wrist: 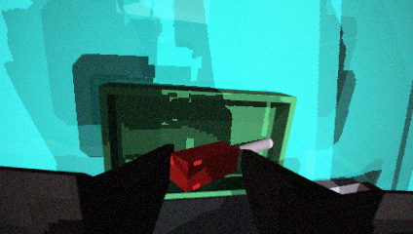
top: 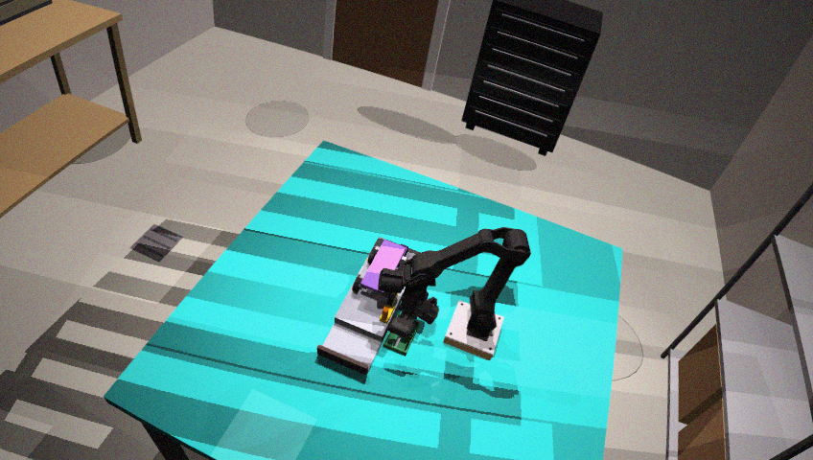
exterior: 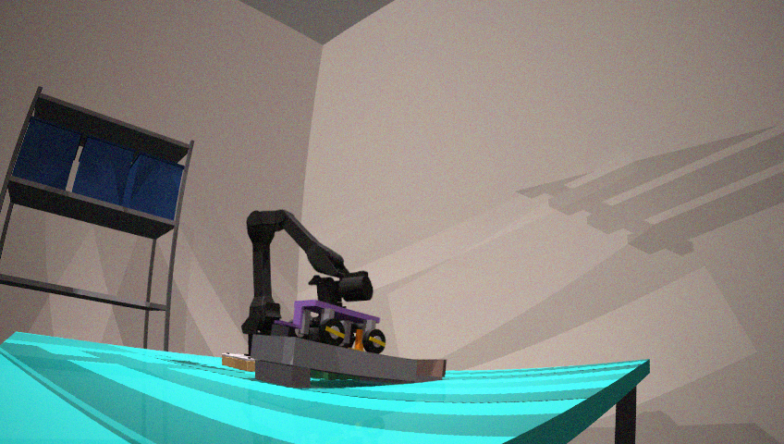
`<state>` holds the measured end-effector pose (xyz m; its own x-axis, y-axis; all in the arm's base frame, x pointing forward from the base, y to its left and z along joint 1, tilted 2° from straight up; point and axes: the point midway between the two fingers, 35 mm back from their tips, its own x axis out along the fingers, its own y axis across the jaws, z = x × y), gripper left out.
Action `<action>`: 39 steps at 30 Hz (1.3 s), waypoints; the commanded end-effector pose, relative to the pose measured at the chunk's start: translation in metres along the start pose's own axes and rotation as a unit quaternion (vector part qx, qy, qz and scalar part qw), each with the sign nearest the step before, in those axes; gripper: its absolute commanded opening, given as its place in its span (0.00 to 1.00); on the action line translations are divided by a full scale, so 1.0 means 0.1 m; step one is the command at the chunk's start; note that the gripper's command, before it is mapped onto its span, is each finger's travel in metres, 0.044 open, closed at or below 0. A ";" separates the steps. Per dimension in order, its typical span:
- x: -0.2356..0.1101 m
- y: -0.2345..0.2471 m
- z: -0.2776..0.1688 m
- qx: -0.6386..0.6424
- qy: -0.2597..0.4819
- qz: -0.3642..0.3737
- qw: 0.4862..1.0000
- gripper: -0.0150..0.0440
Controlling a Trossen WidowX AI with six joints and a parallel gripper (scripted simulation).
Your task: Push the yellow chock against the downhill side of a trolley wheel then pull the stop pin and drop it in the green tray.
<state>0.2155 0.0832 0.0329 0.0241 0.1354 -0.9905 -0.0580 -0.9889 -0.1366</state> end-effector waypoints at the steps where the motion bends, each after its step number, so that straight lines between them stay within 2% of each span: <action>1: 0.00 0.02 0.00 -0.003 0.003 -0.004 1.000 0.58; 18: 0.05 0.12 -0.02 -0.003 0.003 -0.004 1.000 0.58; 24: 0.04 0.13 -0.02 0.000 0.004 -0.001 1.000 0.83; 30: 0.04 0.12 -0.02 -0.001 0.004 -0.001 1.000 0.83; 38: -0.23 0.09 0.01 -0.003 0.003 -0.004 1.000 0.83; 39: -0.24 0.09 0.01 -0.003 0.003 -0.004 1.000 0.88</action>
<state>0.2122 0.0700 0.0449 0.0152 0.1329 -0.9910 -0.0593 -0.9893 -0.1336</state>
